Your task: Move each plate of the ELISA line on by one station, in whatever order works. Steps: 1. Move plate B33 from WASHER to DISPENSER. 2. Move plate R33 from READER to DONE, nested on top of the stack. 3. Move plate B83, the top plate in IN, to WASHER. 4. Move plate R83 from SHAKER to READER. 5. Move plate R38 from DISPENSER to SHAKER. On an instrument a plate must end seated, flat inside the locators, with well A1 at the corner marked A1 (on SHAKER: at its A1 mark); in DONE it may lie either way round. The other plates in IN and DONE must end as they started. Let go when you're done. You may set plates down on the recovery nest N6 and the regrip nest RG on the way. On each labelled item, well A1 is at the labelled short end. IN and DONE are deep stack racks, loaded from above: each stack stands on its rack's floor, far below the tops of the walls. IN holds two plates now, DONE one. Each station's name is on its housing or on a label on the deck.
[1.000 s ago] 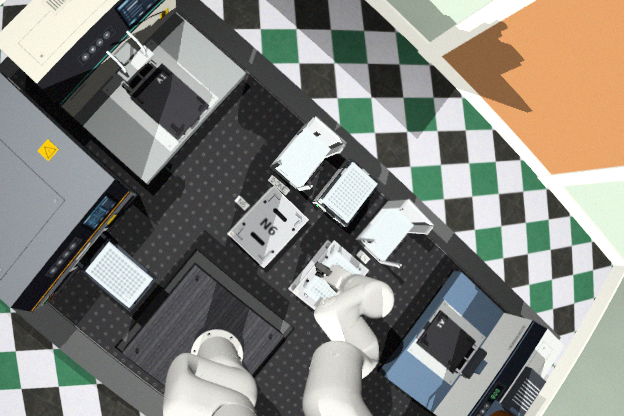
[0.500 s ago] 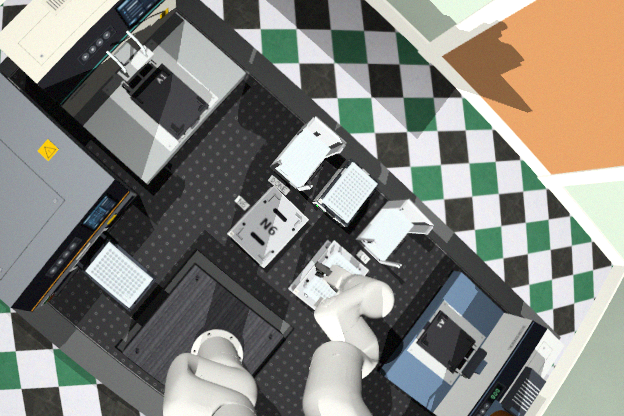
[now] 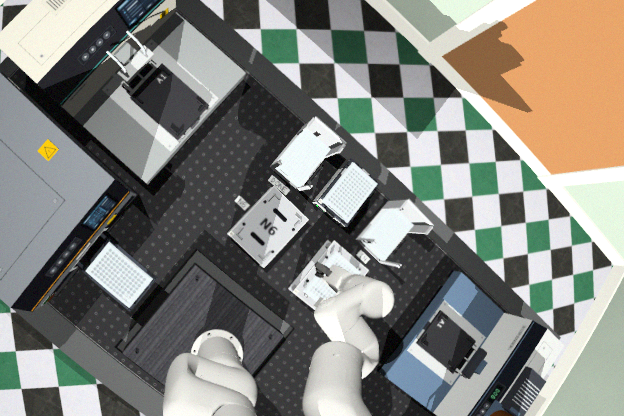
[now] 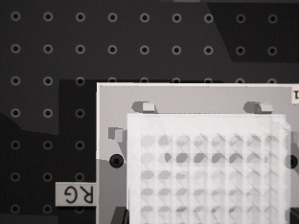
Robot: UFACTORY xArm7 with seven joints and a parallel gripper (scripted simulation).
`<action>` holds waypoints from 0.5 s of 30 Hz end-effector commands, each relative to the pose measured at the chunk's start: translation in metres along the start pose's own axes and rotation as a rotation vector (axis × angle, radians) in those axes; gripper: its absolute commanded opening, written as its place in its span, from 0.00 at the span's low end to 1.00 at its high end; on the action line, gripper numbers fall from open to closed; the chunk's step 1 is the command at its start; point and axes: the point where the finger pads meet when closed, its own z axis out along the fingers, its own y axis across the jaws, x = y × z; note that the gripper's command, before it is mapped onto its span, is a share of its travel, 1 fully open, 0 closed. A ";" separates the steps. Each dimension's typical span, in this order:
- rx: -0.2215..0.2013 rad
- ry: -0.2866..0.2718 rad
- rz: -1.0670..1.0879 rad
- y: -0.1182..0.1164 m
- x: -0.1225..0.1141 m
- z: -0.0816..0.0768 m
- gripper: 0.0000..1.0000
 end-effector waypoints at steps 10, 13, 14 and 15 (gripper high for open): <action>0.001 -0.004 0.000 0.000 -0.002 -0.004 0.00; 0.001 -0.004 0.000 0.000 -0.002 -0.005 0.00; 0.001 -0.004 0.000 0.000 -0.002 -0.006 0.00; 0.001 -0.004 0.000 0.000 -0.002 -0.006 0.00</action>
